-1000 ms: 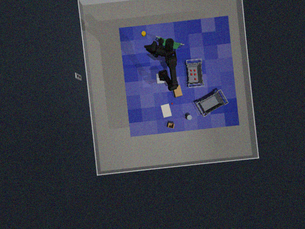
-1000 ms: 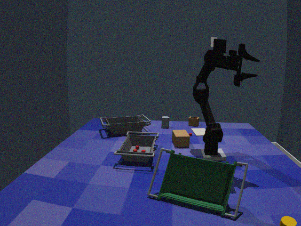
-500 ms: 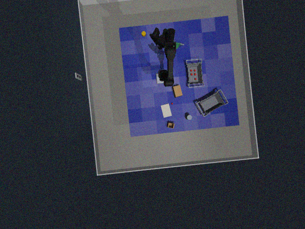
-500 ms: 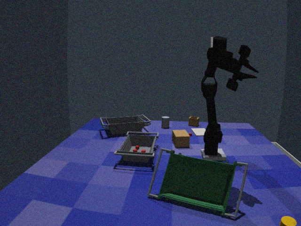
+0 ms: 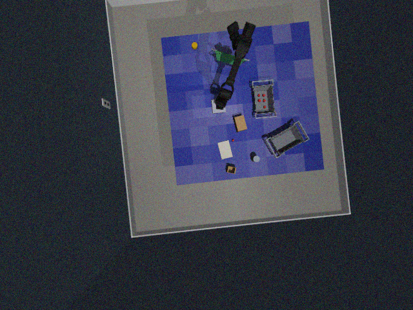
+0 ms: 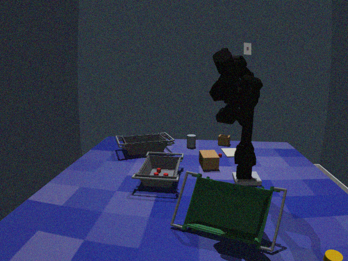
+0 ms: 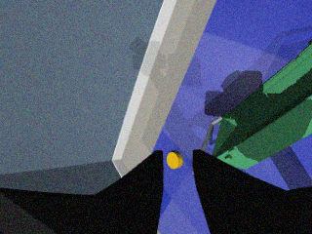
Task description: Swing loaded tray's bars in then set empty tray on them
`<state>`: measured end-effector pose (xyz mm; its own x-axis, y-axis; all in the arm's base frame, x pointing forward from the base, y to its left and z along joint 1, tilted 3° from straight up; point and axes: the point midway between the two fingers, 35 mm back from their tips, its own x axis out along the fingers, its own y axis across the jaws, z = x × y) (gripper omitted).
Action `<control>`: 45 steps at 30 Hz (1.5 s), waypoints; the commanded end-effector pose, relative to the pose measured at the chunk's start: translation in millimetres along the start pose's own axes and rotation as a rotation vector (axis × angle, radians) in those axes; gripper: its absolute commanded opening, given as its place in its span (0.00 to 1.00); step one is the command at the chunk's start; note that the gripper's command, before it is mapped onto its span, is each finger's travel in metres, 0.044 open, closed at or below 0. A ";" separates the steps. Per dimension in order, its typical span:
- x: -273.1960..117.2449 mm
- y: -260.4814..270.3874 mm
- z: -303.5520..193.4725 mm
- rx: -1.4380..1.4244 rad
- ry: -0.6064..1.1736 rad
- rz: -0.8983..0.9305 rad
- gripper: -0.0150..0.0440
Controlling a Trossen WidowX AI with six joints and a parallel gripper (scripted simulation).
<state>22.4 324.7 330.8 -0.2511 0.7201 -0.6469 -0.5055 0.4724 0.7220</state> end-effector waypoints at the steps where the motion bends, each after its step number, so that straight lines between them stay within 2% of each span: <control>1: 12.7 -53.6 52.4 0.072 -0.073 -0.187 0.39; 11: 8.4 -191.0 131.5 0.226 -0.107 -0.550 0.39; 21: -28.3 -337.2 157.7 0.420 -0.012 -0.878 0.39; 30: -28.7 -347.9 157.2 0.431 -0.003 -0.894 0.39; 45: 3.7 -386.7 148.3 0.431 -0.003 -0.894 0.39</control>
<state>339.2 221.8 100.8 0.0821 0.0178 -0.9965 -0.1602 0.9871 0.0045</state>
